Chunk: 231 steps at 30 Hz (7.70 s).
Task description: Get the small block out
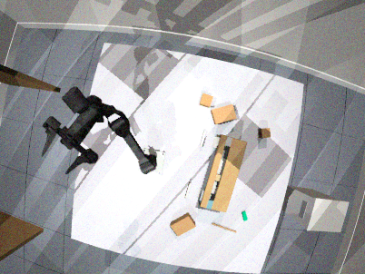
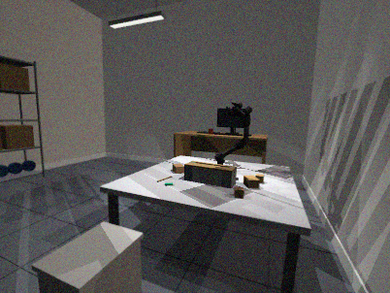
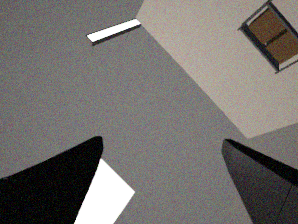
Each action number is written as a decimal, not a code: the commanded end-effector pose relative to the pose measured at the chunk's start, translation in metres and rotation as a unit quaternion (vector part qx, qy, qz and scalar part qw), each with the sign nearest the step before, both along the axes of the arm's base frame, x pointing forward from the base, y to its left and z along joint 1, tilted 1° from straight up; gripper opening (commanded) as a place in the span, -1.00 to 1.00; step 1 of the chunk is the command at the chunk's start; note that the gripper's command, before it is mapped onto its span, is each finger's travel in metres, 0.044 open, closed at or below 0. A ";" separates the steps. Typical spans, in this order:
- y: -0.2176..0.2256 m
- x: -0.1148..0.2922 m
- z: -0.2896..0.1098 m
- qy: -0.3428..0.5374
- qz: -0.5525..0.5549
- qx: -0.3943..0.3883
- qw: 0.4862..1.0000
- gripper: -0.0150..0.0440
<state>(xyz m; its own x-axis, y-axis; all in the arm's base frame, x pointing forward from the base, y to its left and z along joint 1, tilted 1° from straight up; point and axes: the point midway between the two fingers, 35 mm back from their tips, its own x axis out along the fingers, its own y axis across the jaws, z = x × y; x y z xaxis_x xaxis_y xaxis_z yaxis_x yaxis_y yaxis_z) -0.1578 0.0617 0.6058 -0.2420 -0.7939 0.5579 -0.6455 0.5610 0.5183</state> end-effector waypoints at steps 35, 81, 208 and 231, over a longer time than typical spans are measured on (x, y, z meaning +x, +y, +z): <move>-0.245 0.374 -0.167 0.566 0.368 0.307 0.671 0.86; -0.144 0.468 -0.456 0.661 0.580 0.470 0.077 0.86; -0.005 0.491 -0.500 0.659 0.584 0.467 0.076 0.86; 0.017 0.494 -0.500 0.659 0.585 0.467 0.075 0.86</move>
